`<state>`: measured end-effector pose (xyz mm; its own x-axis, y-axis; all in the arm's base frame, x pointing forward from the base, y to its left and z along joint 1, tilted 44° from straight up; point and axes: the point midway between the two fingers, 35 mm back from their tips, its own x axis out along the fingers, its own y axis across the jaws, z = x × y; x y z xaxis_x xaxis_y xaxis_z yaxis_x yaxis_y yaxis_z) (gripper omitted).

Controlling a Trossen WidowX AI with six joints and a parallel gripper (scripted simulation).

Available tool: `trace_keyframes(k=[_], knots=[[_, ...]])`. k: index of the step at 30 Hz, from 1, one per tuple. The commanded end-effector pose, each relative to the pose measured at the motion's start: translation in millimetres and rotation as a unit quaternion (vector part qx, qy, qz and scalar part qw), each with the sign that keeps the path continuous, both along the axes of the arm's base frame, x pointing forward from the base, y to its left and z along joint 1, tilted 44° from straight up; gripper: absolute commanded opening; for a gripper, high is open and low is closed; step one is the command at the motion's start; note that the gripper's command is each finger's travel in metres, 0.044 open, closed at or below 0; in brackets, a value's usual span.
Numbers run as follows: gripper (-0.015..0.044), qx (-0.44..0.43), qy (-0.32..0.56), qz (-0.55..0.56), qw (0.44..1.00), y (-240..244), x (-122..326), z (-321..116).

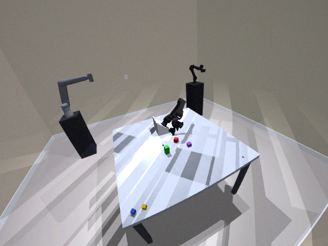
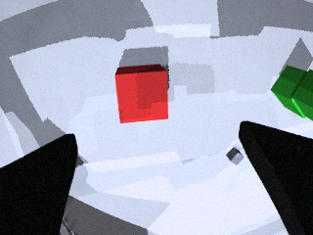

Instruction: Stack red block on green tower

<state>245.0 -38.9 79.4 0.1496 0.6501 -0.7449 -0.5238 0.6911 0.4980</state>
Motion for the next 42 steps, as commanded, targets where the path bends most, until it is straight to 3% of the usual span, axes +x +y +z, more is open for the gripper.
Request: trace_keyframes(k=[1, 13, 42], knots=[[0.044, 0.012, -0.005, 0.009, 1.0, 3.5, -2.1, 0.8], [0.044, 0.012, -0.006, 0.009, 1.0, 42.4, 3.3, -41.4], [0.044, 0.012, -0.006, 0.009, 1.0, 64.1, 9.8, -67.3]])
